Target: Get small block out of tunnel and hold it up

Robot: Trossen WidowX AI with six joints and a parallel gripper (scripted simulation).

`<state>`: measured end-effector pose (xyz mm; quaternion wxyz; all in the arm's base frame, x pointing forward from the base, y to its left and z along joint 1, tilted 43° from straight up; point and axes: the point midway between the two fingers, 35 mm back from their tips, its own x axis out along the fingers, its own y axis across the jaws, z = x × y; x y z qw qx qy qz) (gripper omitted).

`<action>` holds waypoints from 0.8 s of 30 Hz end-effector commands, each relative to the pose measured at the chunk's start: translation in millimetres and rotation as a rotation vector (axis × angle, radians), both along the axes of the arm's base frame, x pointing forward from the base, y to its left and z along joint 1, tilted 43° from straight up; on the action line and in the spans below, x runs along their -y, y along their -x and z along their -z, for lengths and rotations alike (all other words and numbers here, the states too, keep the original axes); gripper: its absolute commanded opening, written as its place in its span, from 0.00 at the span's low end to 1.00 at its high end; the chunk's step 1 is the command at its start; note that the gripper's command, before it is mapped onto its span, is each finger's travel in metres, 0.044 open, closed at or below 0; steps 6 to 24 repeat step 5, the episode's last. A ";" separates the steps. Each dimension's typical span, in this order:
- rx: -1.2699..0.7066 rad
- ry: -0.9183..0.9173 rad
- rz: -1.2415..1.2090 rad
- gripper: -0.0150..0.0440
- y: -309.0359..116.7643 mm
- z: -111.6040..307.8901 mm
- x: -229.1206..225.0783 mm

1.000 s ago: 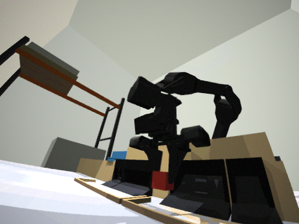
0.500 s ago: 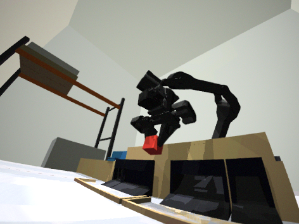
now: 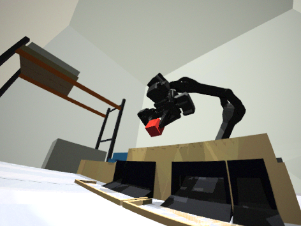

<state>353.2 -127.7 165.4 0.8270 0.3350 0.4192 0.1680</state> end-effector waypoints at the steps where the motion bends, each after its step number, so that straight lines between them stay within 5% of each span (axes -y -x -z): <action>1: 0.020 0.007 -0.002 0.25 2.4 -4.6 -0.5; 24: 0.020 0.007 -0.002 0.25 2.4 -4.6 -0.5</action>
